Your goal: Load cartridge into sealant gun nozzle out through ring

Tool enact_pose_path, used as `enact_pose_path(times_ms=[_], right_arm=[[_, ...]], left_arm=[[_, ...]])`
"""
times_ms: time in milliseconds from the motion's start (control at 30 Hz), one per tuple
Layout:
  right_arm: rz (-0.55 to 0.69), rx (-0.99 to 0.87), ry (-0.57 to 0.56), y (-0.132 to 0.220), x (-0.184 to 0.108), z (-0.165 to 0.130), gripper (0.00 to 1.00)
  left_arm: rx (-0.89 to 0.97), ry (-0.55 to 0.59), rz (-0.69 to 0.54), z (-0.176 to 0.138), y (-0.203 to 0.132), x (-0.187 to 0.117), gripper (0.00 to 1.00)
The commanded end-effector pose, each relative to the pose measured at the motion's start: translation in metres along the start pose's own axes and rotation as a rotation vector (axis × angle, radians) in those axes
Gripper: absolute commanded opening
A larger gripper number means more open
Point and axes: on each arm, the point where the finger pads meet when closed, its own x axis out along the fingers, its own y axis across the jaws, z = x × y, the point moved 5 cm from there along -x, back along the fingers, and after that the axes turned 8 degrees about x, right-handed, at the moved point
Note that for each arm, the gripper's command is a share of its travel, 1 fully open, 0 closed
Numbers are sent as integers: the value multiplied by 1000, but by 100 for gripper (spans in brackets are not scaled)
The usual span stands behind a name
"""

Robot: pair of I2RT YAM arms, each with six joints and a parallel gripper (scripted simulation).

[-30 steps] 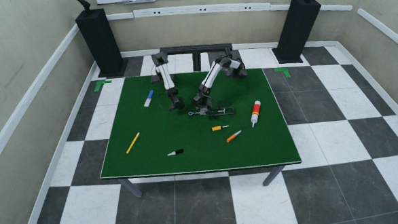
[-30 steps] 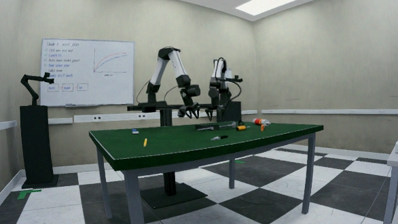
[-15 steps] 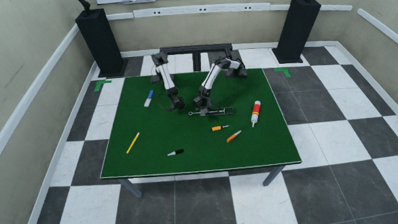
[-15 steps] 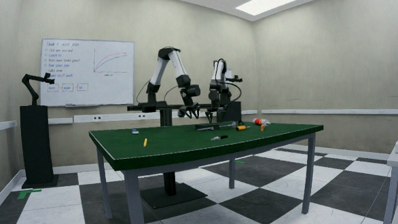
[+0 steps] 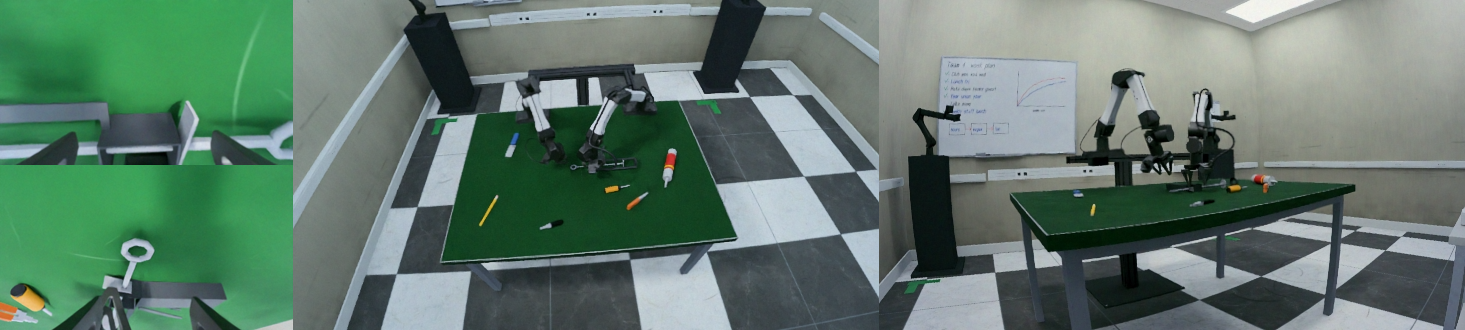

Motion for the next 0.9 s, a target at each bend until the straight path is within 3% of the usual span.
enact_pose_path(times_ms=[0, 567, 600, 867], right_arm=[[-4, -13, -7, -6, 2, -1, 62], [-4, -13, -7, -6, 2, -1, 62], [-4, -13, -7, -6, 2, -1, 62], [-4, -13, -7, -6, 2, -1, 62]], left_arm=[[4, -21, -29, 8, -8, 7, 92], [2, -30, -31, 7, -5, -10, 92], [3, -22, -25, 6, -5, -8, 77], [3, -16, -21, 5, -4, -4, 77]])
